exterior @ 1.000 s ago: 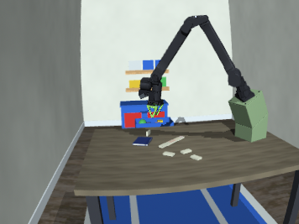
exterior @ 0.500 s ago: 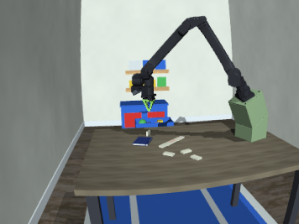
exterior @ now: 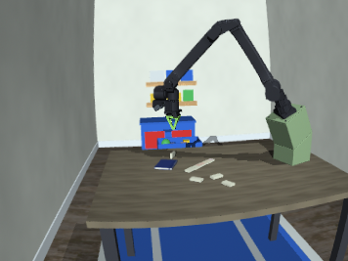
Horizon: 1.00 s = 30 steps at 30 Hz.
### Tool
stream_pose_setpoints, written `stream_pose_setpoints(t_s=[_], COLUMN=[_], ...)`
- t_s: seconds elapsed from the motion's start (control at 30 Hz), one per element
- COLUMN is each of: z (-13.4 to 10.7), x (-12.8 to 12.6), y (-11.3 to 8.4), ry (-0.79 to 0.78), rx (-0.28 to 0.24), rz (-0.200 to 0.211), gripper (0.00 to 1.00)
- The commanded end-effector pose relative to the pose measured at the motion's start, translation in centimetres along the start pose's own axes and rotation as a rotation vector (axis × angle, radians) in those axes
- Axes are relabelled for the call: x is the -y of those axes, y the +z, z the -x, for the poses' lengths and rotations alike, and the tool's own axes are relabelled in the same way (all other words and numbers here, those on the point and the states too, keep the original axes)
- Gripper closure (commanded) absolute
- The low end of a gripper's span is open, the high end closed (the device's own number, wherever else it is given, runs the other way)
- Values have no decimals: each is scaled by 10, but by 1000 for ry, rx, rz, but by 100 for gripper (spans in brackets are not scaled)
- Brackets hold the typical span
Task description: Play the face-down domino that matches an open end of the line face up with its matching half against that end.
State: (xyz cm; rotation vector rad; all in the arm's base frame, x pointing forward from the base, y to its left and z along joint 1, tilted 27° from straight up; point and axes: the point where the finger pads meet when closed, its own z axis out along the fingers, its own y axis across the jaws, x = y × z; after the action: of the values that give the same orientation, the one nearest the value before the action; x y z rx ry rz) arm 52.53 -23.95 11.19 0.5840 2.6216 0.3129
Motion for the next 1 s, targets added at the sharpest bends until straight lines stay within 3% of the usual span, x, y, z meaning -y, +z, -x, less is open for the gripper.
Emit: stream_pose_setpoints(t_s=[0.0,0.37,0.7,0.93,0.97], z=[4,4,45,45,18], x=[0,0,13,13,21], y=[-5,-5,58,58,79], ry=[-2,-2,55,55,61], rx=[11,11,-26,-26,-76], rz=[-1,-1,-2,-2,0], gripper=[100,100,100,100,100])
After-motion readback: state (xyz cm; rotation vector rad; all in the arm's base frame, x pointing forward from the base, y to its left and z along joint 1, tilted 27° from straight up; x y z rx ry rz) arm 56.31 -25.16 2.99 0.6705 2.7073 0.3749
